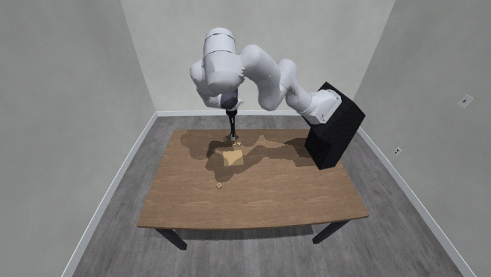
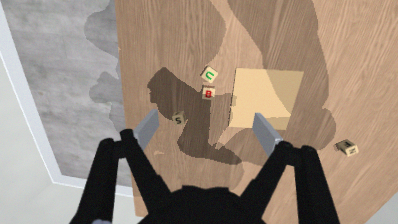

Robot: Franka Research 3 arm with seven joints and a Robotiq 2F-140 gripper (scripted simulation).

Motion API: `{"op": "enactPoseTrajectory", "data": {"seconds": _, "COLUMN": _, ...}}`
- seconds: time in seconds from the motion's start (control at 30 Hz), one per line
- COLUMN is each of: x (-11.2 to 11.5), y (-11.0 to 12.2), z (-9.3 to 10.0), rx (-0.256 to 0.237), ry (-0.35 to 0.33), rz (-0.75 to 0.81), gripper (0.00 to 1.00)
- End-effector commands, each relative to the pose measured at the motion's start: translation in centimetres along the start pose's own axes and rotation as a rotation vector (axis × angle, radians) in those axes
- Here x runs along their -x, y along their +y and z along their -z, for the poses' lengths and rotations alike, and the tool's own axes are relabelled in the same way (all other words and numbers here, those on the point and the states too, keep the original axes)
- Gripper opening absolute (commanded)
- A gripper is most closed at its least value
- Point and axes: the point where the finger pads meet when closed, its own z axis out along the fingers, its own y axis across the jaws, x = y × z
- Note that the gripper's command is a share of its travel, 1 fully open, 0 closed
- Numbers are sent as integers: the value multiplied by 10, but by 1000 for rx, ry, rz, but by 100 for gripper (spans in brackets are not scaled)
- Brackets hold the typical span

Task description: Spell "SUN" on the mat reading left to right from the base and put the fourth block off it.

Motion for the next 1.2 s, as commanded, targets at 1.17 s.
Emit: {"op": "enactPoseTrajectory", "data": {"seconds": 1.17, "x": 39, "y": -21, "z": 66, "rx": -101, "ry": 24, "rz": 755, "gripper": 100}}
